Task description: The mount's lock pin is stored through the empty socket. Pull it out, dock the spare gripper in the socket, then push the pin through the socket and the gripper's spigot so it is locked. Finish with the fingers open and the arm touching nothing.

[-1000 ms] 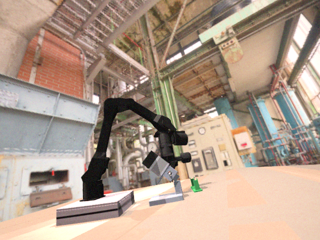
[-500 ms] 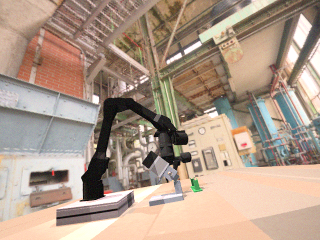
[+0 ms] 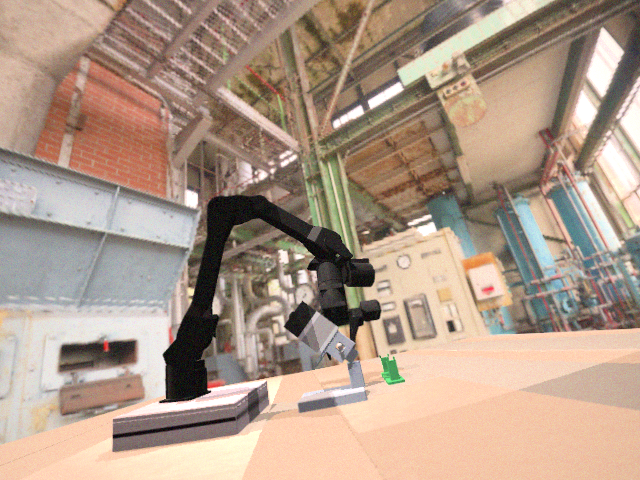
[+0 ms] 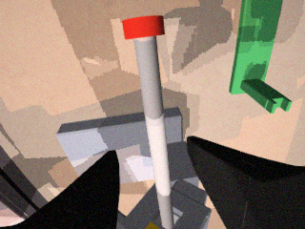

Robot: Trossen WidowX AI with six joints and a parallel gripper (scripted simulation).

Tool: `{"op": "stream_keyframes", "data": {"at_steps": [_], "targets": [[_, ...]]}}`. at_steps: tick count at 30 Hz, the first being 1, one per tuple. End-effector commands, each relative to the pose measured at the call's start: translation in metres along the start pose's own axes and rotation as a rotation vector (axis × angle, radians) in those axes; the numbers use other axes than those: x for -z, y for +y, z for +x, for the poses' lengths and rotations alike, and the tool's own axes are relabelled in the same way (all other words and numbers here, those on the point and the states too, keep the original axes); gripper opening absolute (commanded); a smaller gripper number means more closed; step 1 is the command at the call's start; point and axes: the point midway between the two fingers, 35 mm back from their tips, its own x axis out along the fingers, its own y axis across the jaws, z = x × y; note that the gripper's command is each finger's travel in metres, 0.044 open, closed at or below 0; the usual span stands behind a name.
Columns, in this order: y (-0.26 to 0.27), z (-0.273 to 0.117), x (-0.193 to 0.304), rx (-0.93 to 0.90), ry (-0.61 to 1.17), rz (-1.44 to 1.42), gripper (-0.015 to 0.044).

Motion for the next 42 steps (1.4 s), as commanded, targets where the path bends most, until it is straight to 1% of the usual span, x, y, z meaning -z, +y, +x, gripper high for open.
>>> {"op": "stream_keyframes", "data": {"at_steps": [1,33,34,42], "targets": [[0.000,-0.010,-0.004,0.000,-0.001,0.000,0.0200],[0.000,-0.083,-0.031,0.022,0.005,-0.005,0.0200],[0.000,-0.076,-0.027,0.025,0.005,-0.004,0.0226],[0.000,-0.076,-0.027,0.025,0.005,-0.004,0.0436]]}}
